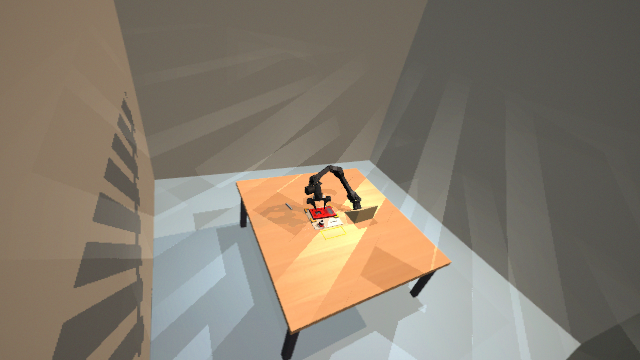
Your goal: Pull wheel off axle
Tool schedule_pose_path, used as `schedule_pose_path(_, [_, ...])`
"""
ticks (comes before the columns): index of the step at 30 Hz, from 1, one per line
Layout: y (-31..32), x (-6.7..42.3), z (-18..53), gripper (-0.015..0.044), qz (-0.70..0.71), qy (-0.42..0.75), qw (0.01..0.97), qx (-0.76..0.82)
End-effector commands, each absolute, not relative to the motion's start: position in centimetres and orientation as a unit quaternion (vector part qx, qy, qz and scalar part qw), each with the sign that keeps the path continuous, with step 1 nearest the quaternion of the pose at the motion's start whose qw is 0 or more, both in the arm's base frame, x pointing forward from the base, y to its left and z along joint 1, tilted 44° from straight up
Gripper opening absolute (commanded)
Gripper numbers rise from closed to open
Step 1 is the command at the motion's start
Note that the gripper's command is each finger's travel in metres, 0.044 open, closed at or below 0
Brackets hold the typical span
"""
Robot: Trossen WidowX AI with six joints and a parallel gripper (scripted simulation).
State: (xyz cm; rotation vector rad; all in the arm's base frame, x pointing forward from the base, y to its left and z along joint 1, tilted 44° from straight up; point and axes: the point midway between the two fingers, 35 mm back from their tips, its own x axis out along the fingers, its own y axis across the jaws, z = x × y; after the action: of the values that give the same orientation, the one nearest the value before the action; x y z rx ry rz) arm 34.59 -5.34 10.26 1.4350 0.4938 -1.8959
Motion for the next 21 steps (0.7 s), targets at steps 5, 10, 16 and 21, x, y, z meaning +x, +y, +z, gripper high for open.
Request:
schedule_pose_path(5, [-0.1, 36.6, 7.1, 0.0300, -0.720, 0.228, 0.515, 0.406])
schedule_pose_path(10, [3.0, 37.5, 5.5, 0.0300, -0.695, 0.233, 0.601, 0.319])
schedule_pose_path(16, [3.0, 37.6, 5.4, 0.0300, -0.695, 0.233, 0.601, 0.319])
schedule_pose_path(21, [2.4, 37.7, 4.7, 0.0300, -0.695, 0.233, 0.601, 0.319])
